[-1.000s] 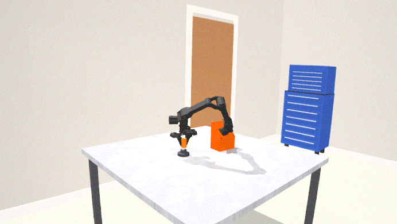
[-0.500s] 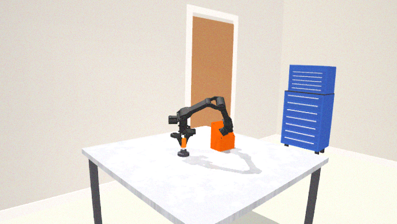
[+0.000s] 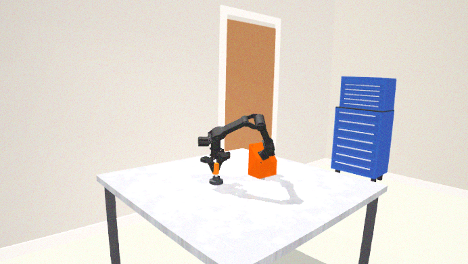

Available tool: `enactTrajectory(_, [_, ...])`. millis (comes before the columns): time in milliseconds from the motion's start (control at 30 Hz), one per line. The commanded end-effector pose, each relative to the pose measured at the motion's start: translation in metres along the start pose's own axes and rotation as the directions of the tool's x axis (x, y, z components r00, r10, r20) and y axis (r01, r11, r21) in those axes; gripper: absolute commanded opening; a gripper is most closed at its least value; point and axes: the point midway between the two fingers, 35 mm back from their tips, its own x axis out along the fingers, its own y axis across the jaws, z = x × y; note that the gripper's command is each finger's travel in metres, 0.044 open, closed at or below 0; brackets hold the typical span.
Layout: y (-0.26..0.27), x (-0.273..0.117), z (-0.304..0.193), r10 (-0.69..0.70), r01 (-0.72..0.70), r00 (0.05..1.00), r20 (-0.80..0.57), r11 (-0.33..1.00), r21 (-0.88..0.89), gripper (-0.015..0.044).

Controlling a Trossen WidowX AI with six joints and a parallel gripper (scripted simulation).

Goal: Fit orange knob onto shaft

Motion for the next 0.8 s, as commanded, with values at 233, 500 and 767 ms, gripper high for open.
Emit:
enactTrajectory(233, [-0.0024,-0.0048,0.0003,-0.008,0.007,1.0,-0.001,1.0,-0.005,0.0])
enactTrajectory(500, [0.0005,-0.0061,0.002,-0.007,0.007,1.0,-0.001,0.977,-0.213,0.0])
enactTrajectory(767, [0.0028,-0.0027,0.0022,-0.007,0.007,1.0,-0.001,0.977,-0.213,0.0])
